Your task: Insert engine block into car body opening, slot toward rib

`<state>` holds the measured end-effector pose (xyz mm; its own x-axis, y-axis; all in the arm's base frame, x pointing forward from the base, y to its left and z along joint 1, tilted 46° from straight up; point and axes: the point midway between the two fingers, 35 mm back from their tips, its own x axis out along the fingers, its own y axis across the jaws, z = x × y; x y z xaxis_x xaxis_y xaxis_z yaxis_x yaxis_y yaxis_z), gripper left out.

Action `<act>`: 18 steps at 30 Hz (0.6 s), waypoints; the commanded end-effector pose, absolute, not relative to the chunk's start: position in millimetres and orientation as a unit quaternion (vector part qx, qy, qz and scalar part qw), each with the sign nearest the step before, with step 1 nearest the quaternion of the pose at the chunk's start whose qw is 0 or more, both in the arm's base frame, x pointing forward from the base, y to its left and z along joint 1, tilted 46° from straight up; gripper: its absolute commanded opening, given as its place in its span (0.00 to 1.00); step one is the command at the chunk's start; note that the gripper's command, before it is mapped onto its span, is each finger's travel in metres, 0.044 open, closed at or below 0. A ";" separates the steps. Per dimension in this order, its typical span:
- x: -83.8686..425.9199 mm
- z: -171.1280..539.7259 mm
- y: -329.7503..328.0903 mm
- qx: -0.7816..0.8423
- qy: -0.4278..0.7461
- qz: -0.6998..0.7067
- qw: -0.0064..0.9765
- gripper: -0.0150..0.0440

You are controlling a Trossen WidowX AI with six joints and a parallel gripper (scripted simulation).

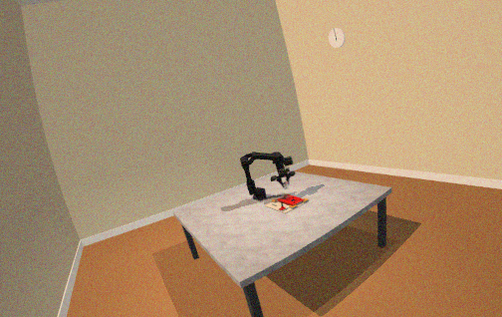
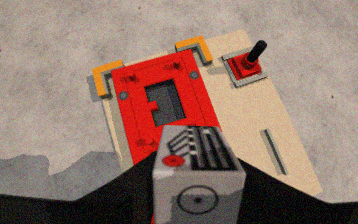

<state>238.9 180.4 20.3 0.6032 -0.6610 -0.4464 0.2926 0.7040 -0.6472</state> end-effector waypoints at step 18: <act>237.0 -1.1 160.0 -0.288 0.250 -0.245 0.891 0.25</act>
